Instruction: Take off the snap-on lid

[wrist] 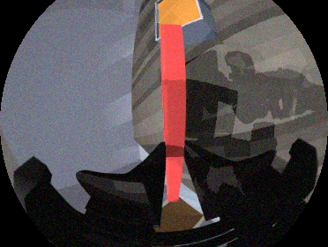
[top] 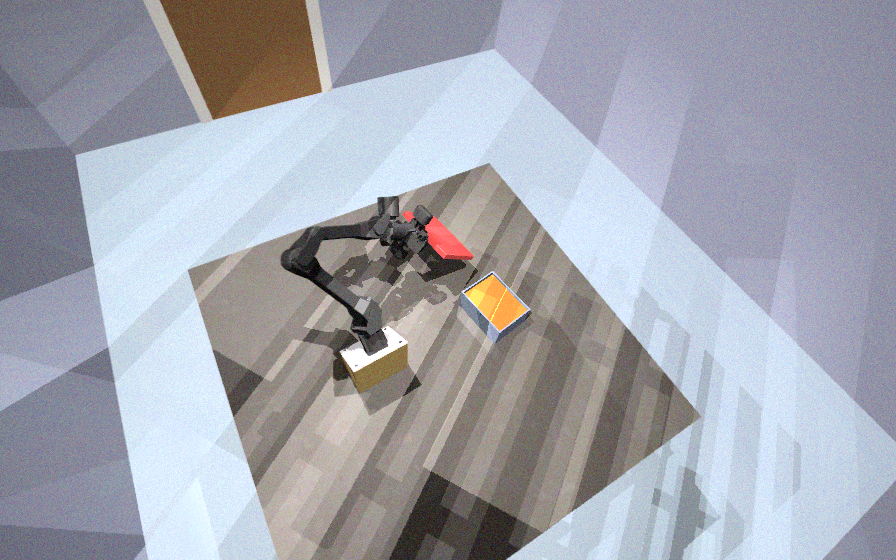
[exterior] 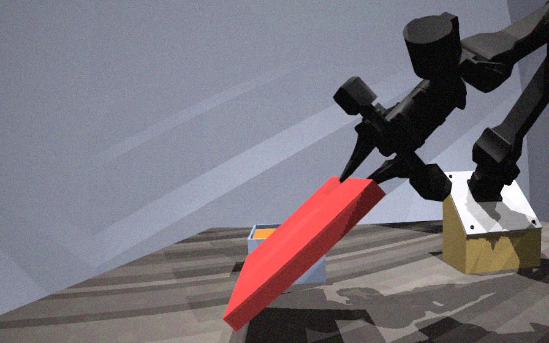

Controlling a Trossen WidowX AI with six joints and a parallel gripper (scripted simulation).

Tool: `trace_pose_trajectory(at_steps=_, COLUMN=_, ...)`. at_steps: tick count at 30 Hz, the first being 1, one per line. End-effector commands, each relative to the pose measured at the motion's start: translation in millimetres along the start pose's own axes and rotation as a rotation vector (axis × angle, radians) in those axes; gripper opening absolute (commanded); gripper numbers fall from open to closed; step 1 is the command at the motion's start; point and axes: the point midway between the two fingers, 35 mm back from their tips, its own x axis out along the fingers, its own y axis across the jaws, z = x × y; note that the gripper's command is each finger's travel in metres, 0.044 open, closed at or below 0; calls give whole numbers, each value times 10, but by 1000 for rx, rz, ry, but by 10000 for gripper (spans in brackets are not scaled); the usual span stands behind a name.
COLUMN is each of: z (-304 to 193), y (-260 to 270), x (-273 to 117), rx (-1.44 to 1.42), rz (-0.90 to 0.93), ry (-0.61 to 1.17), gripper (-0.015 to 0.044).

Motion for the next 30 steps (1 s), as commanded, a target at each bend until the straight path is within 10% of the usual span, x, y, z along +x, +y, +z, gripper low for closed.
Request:
trace_pose_trajectory(at_steps=1, z=7, y=10, x=14, rx=5, rz=14, ry=-4, gripper=0)
trace_pose_trajectory(at_steps=30, z=6, y=-166, x=164, rx=6, rz=14, ry=-4, gripper=0)
